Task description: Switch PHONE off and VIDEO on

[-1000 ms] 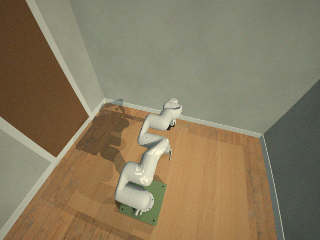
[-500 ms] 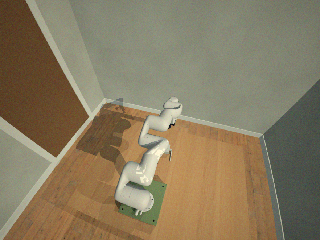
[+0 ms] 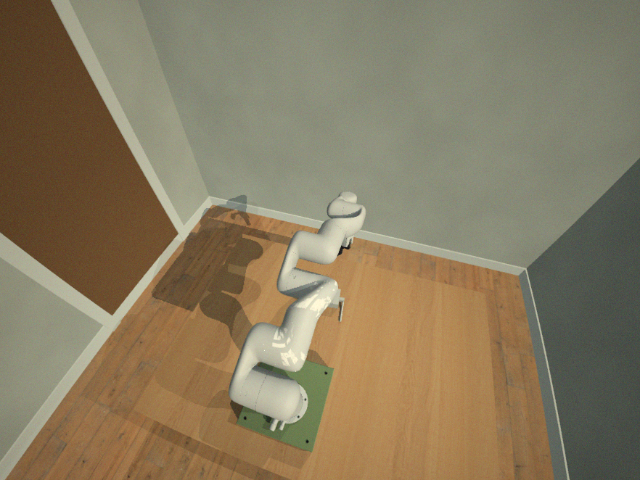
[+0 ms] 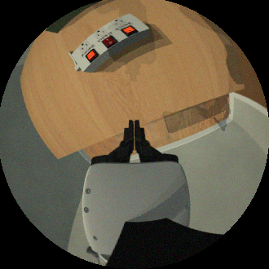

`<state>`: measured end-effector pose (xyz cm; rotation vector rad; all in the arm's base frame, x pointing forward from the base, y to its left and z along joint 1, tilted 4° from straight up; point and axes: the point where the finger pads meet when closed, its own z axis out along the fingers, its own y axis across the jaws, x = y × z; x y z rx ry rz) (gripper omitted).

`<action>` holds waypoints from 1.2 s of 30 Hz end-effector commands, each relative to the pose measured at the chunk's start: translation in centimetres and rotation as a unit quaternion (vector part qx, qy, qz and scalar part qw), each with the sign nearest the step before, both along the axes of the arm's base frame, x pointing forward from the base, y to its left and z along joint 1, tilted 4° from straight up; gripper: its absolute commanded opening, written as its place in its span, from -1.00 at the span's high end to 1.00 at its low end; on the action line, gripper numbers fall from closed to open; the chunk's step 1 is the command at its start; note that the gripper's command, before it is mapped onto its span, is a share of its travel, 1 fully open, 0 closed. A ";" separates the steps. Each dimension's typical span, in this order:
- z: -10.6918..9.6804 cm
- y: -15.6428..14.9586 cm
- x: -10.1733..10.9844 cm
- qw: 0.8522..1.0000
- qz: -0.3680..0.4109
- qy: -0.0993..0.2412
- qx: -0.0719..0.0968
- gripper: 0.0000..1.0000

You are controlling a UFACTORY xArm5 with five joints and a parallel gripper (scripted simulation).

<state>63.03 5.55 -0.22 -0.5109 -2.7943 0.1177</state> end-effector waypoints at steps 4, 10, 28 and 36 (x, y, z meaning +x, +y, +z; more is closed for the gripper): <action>0.3 0.0 0.3 1.000 -0.001 -0.002 0.000 1.00; 0.3 0.0 0.3 1.000 -0.001 -0.002 0.000 1.00; 2.1 0.0 1.0 1.000 -0.012 -0.026 -0.001 1.00; 2.5 -0.1 0.8 0.999 -0.014 -0.031 -0.001 1.00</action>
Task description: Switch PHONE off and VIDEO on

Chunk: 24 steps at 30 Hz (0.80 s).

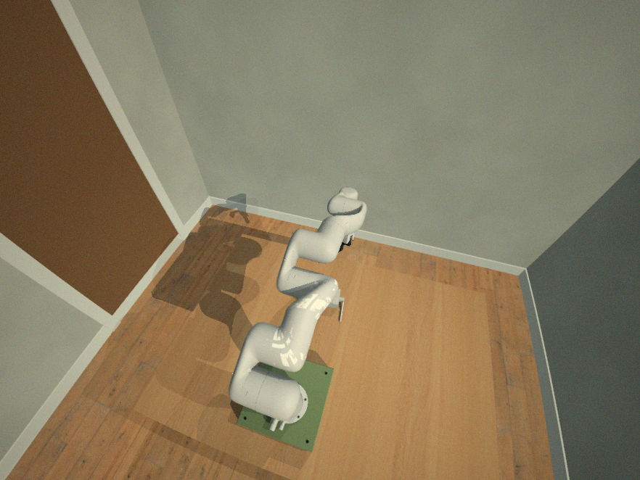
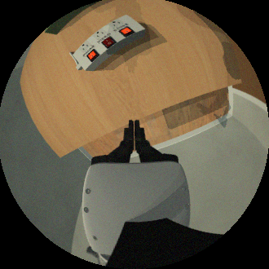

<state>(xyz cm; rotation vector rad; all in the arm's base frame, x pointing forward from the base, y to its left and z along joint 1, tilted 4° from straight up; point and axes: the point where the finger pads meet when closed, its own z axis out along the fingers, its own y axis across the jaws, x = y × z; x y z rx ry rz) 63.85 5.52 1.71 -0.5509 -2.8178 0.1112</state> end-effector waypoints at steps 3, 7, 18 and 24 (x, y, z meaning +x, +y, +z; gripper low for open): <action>0.9 -0.1 -0.4 1.000 -0.004 -0.020 0.001 1.00; 1.2 -0.1 -0.8 1.000 -0.006 -0.025 0.001 1.00; 2.1 -0.3 -2.6 0.999 -0.013 -0.039 0.000 1.00; 2.5 -0.5 -4.2 0.999 -0.017 -0.048 0.000 1.00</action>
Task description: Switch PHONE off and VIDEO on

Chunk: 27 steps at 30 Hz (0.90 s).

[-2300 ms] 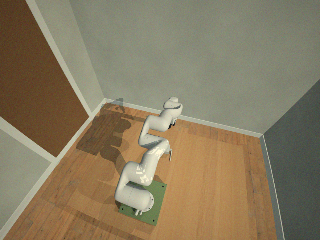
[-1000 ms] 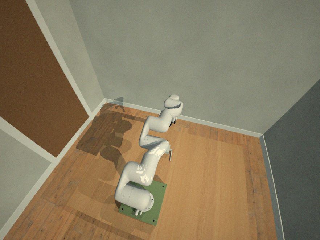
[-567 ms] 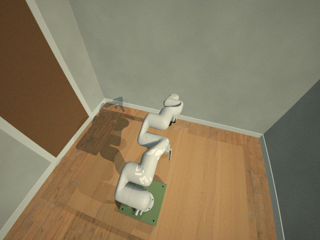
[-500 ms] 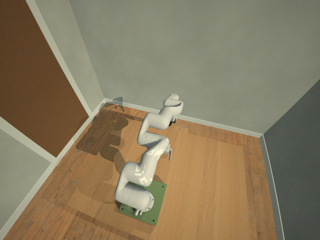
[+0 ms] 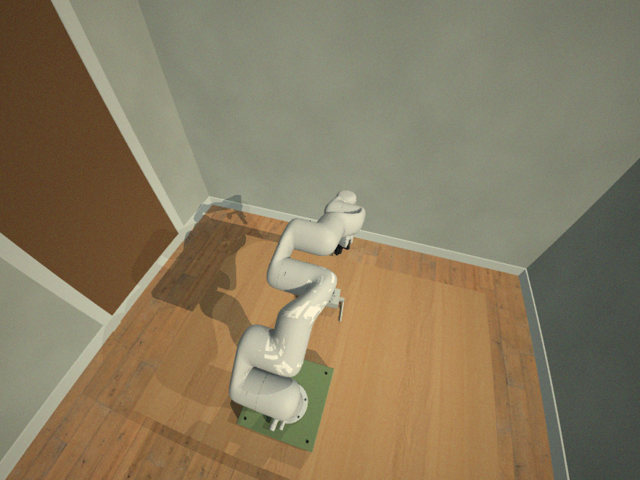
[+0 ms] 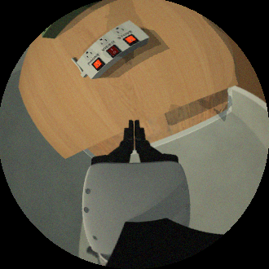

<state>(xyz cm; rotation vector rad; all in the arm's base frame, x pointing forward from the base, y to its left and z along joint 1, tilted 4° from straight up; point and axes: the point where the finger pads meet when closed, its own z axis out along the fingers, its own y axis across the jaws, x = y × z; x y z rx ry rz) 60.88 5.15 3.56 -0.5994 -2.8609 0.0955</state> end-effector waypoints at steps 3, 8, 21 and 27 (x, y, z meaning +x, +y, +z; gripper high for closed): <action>0.8 -0.2 -2.0 1.000 -0.006 -0.026 0.001 1.00; 1.1 -0.4 -3.8 0.999 -0.009 -0.033 0.001 1.00; 1.4 -0.9 -8.9 0.999 -0.018 -0.052 0.001 1.00; 1.4 -1.1 -11.3 0.998 -0.021 -0.059 0.002 1.00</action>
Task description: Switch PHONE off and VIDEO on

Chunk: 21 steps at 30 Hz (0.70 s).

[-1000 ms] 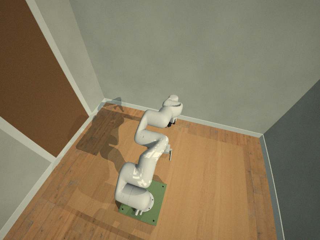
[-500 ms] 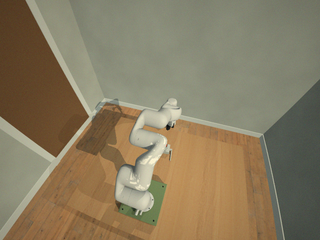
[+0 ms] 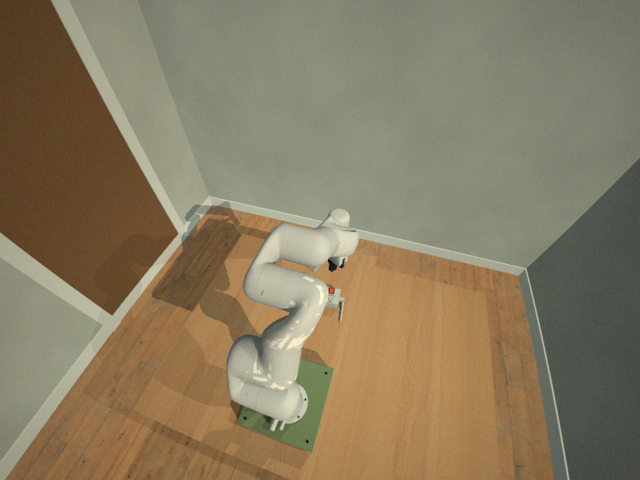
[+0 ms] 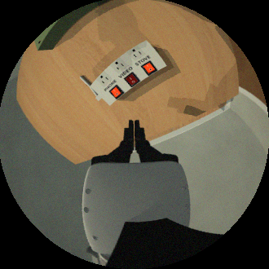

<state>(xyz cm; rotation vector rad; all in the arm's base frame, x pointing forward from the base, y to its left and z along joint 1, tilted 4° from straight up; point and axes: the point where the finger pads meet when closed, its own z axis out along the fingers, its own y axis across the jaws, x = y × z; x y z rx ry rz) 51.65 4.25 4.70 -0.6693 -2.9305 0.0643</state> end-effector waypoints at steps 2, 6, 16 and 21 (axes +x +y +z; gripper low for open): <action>0.2 -0.3 -2.9 1.000 -0.004 -0.019 0.001 1.00; 0.2 -0.3 -3.7 1.000 -0.005 -0.021 0.001 1.00; 0.2 -0.3 -3.8 1.000 -0.006 -0.022 0.001 1.00; 0.2 -0.3 -3.8 1.000 -0.006 -0.022 0.001 1.00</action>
